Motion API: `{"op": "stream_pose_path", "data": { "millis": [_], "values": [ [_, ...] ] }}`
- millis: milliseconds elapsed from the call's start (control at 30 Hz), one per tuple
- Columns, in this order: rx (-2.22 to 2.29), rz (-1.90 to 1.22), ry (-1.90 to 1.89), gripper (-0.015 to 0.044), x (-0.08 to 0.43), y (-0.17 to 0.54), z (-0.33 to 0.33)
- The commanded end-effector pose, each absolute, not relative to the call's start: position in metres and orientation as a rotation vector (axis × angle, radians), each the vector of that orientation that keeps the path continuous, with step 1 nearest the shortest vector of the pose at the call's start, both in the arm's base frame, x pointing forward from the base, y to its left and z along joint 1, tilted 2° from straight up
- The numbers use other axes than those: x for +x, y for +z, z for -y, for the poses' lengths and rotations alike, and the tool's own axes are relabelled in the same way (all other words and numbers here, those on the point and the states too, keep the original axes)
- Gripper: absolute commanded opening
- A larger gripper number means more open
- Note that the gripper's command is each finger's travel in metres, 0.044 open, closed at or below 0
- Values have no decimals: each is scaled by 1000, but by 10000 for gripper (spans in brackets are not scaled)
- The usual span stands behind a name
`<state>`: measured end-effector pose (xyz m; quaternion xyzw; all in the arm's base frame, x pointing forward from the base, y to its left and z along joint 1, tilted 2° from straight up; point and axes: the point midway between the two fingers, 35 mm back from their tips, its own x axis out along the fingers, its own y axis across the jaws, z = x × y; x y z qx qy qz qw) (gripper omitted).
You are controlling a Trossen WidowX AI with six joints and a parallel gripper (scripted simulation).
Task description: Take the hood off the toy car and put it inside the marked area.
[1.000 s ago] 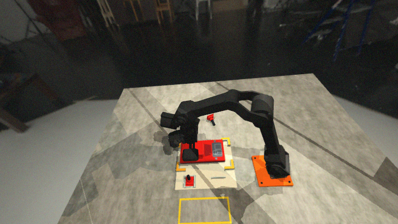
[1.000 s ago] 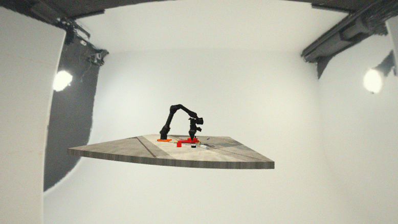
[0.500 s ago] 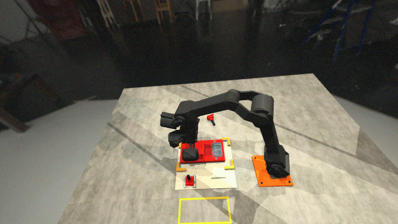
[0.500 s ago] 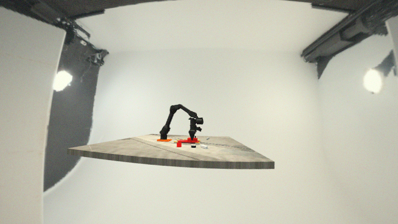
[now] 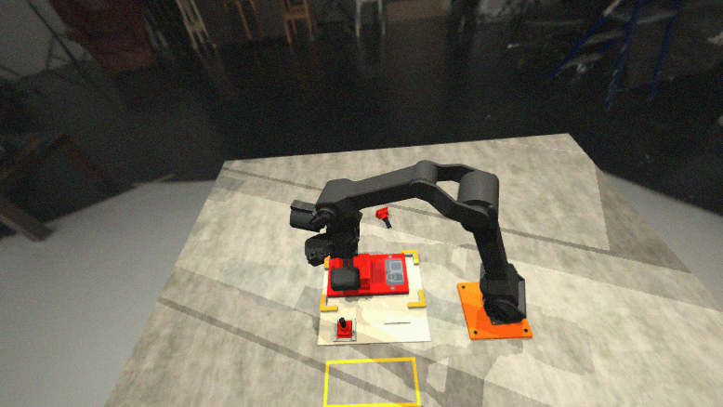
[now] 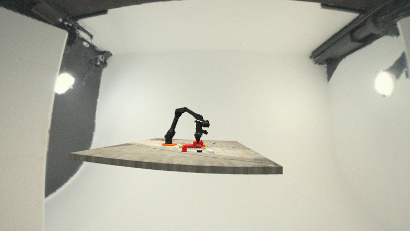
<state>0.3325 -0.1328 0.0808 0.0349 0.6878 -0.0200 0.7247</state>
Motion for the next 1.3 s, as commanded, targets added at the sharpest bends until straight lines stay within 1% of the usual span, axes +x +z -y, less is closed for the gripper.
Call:
{"op": "stream_pose_path", "data": {
  "millis": [0, 733, 1267],
  "values": [
    [74, -1515, -45, 0, 333, 85, 133],
    [75, -1515, -44, 0, 332, 100, 133],
    [75, -1515, -44, 0, 329, 143, 134]
  ]
}}
